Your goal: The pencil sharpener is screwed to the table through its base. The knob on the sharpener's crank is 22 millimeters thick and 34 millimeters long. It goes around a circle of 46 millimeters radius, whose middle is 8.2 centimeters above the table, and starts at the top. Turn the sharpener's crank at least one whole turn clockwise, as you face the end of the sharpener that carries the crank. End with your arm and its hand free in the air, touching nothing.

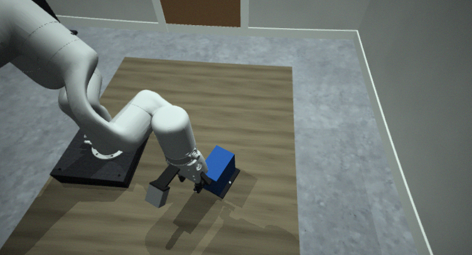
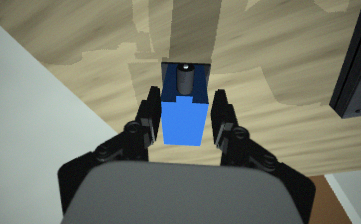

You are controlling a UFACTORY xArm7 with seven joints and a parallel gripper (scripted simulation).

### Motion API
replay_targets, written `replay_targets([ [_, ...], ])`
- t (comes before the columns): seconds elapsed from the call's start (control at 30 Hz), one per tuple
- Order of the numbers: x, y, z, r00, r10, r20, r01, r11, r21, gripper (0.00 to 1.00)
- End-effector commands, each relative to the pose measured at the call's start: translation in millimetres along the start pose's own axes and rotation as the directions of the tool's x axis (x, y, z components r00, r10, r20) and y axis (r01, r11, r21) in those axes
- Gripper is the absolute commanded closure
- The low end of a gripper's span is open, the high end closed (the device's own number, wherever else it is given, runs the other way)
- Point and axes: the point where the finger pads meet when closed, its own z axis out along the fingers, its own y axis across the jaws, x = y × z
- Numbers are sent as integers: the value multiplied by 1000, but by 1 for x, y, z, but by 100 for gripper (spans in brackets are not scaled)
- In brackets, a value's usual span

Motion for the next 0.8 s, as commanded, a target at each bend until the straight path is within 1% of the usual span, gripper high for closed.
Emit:
replay_targets([
  [0.0,0,-1,4,1000,0,0,0,1000,3,46],
  [0.77,0,-2,33,1000,0,0,0,1000,3,46],
])
